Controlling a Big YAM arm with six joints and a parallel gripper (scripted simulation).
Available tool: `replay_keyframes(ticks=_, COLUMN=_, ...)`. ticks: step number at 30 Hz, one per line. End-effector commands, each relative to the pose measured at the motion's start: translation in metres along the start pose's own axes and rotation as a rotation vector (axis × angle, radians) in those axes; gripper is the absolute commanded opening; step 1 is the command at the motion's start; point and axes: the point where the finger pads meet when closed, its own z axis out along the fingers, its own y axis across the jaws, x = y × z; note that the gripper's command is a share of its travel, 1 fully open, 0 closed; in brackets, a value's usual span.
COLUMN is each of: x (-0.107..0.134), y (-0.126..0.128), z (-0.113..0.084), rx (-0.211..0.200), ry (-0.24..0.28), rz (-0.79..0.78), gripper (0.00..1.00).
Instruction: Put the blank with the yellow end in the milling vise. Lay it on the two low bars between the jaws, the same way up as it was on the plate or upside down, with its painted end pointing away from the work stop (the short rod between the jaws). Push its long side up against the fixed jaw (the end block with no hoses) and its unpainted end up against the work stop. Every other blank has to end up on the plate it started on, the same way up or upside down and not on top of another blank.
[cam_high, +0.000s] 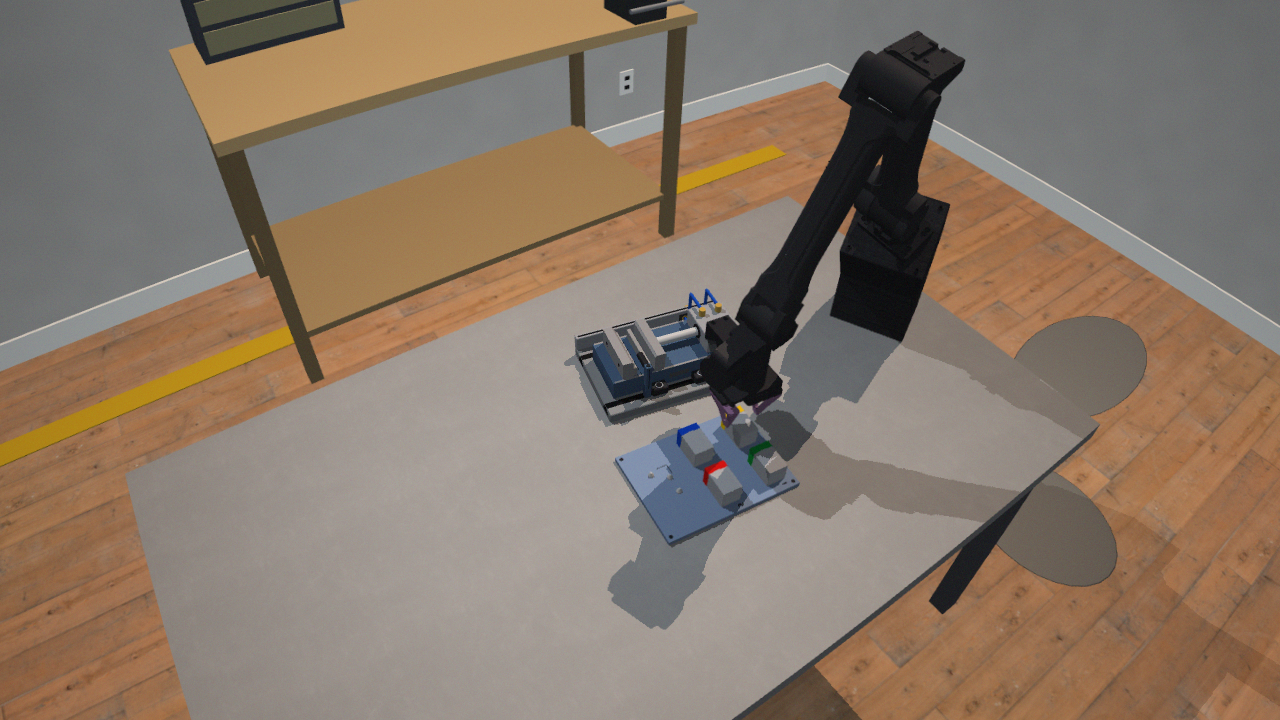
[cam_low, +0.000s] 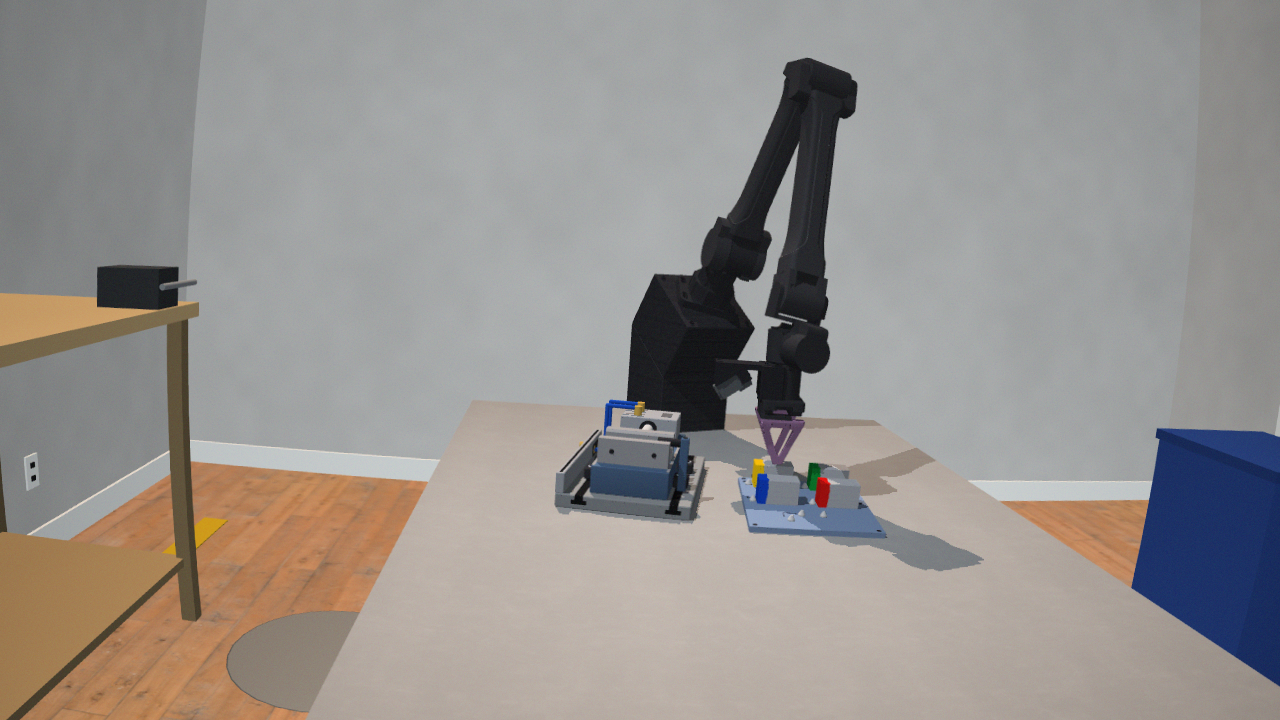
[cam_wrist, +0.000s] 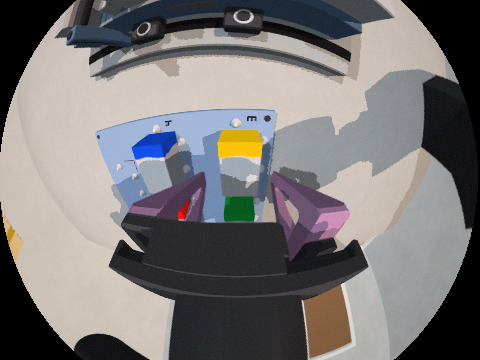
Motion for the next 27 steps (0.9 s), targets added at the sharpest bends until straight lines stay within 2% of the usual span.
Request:
replay_keyframes(ticks=1, x=-0.0033, y=-0.0029, z=0.006, rx=0.008, ry=-0.006, rz=0.007, gripper=0.64)
replay_keyframes(ticks=27, x=-0.0058, y=-0.0039, z=0.0058, rx=0.006, ry=-0.007, rz=0.007, gripper=0.64)
